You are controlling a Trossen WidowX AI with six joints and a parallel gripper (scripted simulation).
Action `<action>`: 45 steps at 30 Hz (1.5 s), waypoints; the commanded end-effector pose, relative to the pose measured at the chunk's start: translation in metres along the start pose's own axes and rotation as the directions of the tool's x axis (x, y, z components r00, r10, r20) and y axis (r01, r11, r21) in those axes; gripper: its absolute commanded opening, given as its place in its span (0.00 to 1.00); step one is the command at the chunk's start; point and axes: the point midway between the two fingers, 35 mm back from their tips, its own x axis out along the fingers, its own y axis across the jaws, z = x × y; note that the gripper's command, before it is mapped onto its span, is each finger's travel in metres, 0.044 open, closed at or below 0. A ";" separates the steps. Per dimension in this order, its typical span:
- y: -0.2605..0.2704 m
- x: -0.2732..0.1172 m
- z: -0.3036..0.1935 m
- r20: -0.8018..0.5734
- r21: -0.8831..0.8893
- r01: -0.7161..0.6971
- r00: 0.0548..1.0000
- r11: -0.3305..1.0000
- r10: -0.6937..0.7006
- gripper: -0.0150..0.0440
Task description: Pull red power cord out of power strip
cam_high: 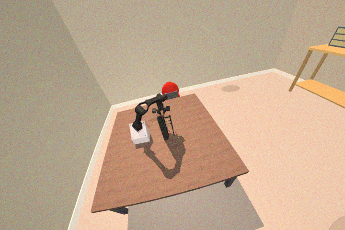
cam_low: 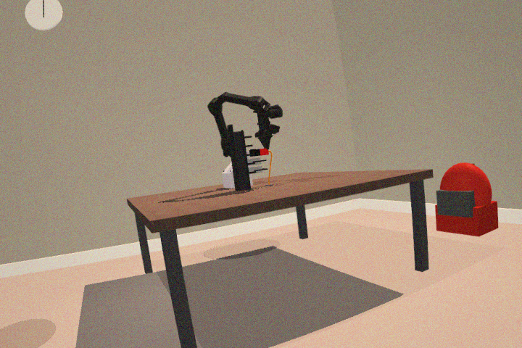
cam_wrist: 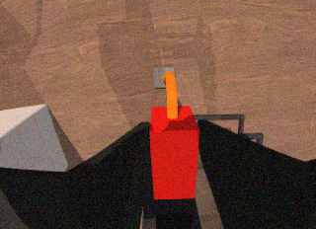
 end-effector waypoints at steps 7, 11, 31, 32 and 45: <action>-0.002 0.001 -0.005 -0.002 -0.005 0.005 1.000 1.000 -0.005 0.61; -0.002 0.001 -0.005 -0.002 -0.005 0.005 1.000 1.000 -0.005 0.79; -0.001 -0.011 0.055 0.002 -0.004 0.006 1.000 1.000 -0.006 1.00; -0.001 -0.011 0.055 0.002 -0.004 0.006 1.000 1.000 -0.006 1.00; -0.001 -0.011 0.055 0.002 -0.004 0.006 1.000 1.000 -0.006 1.00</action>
